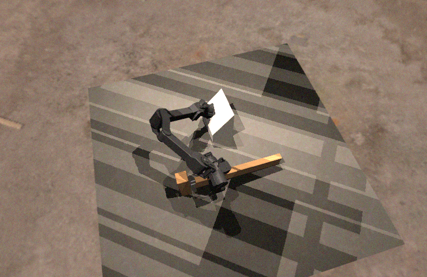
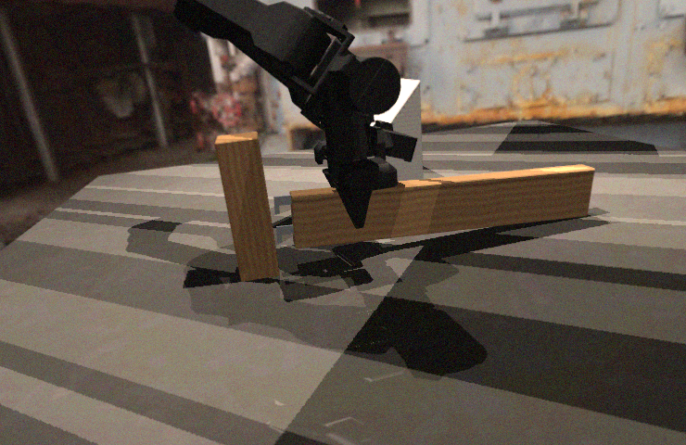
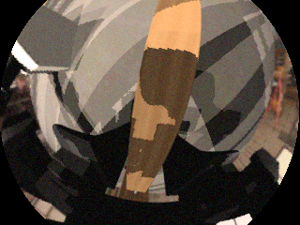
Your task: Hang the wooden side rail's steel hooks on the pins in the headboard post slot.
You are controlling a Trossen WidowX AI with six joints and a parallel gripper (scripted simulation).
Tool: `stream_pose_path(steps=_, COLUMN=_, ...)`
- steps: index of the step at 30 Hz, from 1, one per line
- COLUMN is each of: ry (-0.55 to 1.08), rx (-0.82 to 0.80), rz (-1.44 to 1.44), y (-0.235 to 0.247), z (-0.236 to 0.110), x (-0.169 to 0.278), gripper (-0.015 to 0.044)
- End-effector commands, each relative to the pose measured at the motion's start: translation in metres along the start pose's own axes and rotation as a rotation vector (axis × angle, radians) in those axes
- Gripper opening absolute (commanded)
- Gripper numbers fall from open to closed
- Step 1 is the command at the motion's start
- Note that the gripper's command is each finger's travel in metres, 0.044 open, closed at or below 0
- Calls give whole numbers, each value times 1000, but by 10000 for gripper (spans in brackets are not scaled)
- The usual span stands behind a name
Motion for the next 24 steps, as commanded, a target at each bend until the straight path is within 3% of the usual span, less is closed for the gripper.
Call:
stream_pose_path(steps=1, ry=2, rx=12, rz=-6, y=0, z=-3, x=1, gripper=0)
stream_pose_path(steps=24, ry=2, rx=12, rz=-6, y=-1, z=-4, x=3, gripper=0)
Point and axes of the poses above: the point midway between the two fingers, 35 mm back from their tips, its own z axis out along the fingers, its own y axis across the jaws, x = y × z, the point moved 7 cm from there along -z, back along the fingers, and after that the axes turned 4 degrees about z, right-handed, at the moved point
